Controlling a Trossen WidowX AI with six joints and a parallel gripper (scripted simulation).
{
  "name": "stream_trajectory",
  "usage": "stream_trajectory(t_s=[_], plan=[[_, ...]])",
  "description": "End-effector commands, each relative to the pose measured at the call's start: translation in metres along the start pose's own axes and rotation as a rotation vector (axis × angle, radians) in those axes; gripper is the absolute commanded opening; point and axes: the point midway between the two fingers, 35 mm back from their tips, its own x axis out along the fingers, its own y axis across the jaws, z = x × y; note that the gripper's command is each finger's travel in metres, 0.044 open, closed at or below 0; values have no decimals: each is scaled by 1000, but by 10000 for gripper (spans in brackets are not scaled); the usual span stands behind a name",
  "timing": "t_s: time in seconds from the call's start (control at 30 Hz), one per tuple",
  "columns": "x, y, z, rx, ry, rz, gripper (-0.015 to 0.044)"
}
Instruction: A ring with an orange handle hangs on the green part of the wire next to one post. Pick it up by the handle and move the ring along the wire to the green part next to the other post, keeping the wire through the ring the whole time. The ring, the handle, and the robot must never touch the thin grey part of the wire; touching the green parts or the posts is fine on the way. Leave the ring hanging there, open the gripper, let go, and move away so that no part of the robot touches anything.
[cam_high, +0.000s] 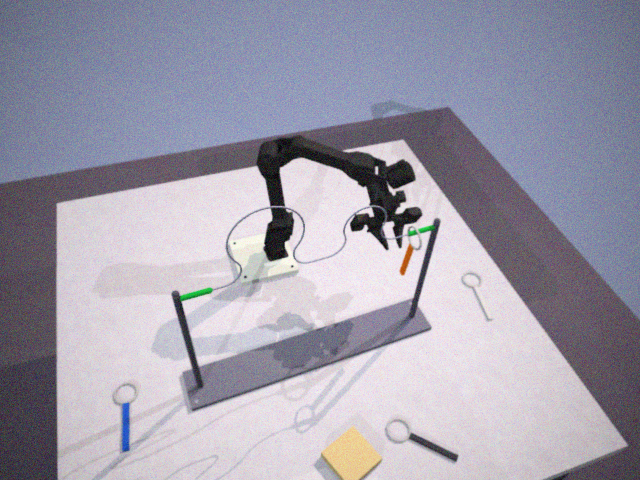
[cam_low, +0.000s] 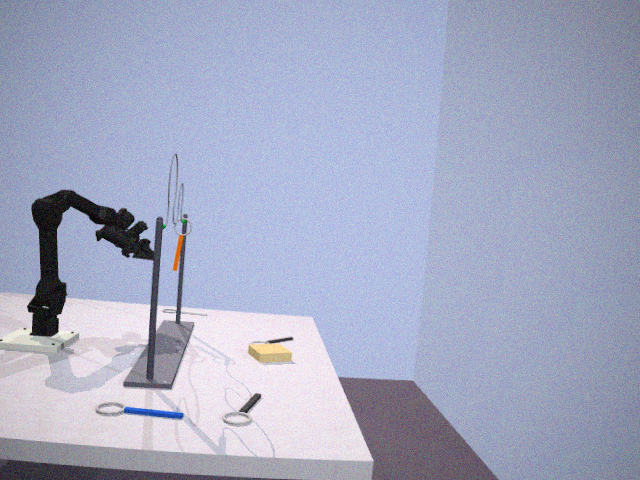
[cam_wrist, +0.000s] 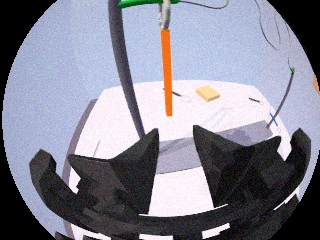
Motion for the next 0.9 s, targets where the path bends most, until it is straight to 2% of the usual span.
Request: stream_trajectory(t_s=[0.0,0.07,0.13,0.27,0.43,0.87], plan=[[0,0,0,5,-2,-2,160],[0,0,0,5,-2,-2,160],[-8,1,-1,1,3,-1,212],[-47,-1,0,-1,0,1,317],[-50,-1,1,-1,-1,1,440],[-50,-1,1,-1,-1,1,440]])
